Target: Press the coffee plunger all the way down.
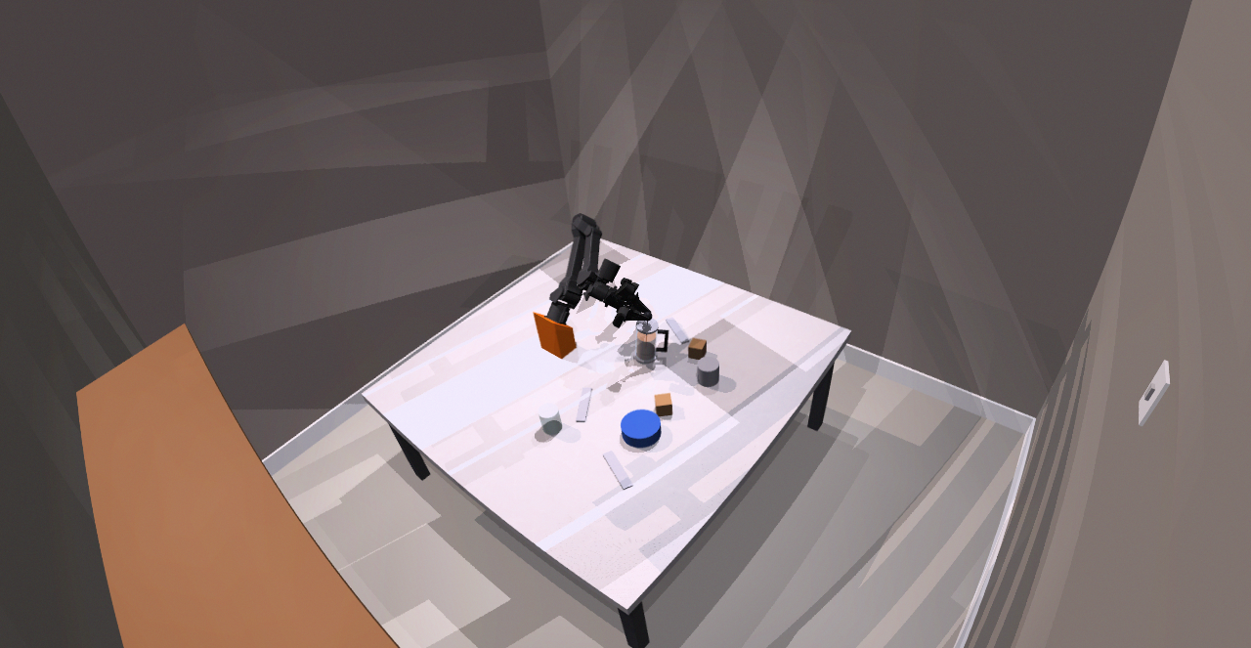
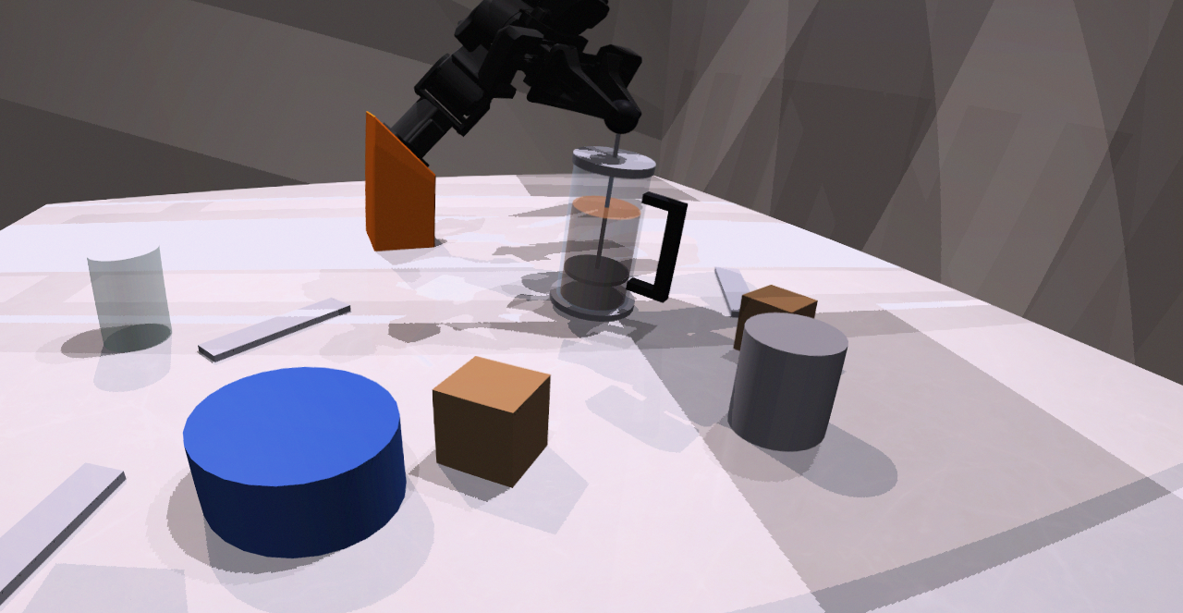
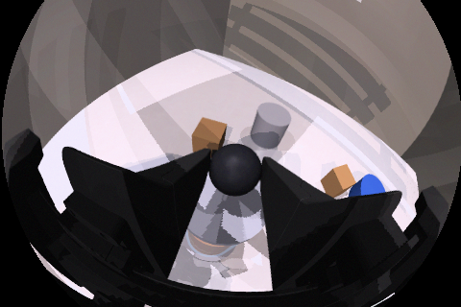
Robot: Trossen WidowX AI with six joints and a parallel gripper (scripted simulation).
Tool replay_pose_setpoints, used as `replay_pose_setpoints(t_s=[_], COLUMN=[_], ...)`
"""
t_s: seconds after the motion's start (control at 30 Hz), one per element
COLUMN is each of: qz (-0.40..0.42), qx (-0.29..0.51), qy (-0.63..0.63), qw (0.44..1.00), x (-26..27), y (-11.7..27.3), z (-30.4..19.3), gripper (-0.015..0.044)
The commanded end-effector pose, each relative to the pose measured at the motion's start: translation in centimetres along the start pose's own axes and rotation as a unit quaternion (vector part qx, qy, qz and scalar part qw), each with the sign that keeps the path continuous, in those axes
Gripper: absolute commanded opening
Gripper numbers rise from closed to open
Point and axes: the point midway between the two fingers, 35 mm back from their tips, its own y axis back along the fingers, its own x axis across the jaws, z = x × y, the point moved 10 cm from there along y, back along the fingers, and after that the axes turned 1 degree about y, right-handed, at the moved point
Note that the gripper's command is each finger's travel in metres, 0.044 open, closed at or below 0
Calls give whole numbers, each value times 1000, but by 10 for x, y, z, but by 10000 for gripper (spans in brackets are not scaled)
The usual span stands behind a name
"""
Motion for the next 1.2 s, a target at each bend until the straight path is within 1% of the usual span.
replay_pose_setpoints(t_s=[0.0, 1.17], qz=[6, 4], qx=[15, 9], qy=[-17, -10], qw=[1000, 1000], x=[-1, -4], y=[-4, -6], z=[-6, -1], gripper=[123, 123])
